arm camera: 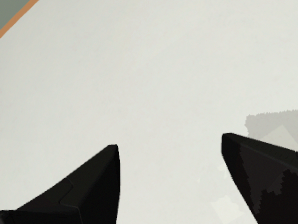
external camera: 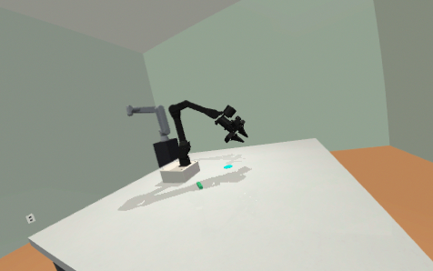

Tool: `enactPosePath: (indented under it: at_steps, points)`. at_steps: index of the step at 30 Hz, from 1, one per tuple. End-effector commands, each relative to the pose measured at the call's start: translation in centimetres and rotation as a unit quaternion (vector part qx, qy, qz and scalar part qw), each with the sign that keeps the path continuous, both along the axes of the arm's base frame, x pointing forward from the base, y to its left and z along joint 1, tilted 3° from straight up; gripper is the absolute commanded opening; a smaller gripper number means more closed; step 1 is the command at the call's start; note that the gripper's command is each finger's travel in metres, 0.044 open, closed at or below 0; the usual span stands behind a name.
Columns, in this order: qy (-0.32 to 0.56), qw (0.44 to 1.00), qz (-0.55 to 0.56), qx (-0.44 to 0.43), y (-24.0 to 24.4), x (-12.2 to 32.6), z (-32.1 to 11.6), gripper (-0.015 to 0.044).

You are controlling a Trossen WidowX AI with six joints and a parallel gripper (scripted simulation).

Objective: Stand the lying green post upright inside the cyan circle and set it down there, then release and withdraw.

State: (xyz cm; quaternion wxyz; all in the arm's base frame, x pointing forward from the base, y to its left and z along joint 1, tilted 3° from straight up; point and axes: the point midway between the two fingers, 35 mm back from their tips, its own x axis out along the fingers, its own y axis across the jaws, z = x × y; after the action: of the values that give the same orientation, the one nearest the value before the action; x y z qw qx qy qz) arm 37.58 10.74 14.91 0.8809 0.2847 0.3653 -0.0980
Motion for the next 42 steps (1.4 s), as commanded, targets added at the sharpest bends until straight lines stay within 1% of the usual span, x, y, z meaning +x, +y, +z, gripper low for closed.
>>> enactPosePath:
  at_steps: [1,11,23,33,42]
  points:
    - [0.026,0.999,-0.011,-0.021,-3.0,-0.1,-0.6,0.0233]
    - [0.107,0.991,-0.045,-0.063,-11.2,-1.8,-2.4,0.0233]
    - [0.206,0.973,-0.075,-0.072,-19.3,-6.3,-3.9,0.0233]
    - [0.28,0.954,-0.092,-0.047,-24.2,-11.4,-4.8,0.0233]
    - [0.332,0.937,-0.103,-0.003,-26.9,-16.6,-5.1,0.0233]
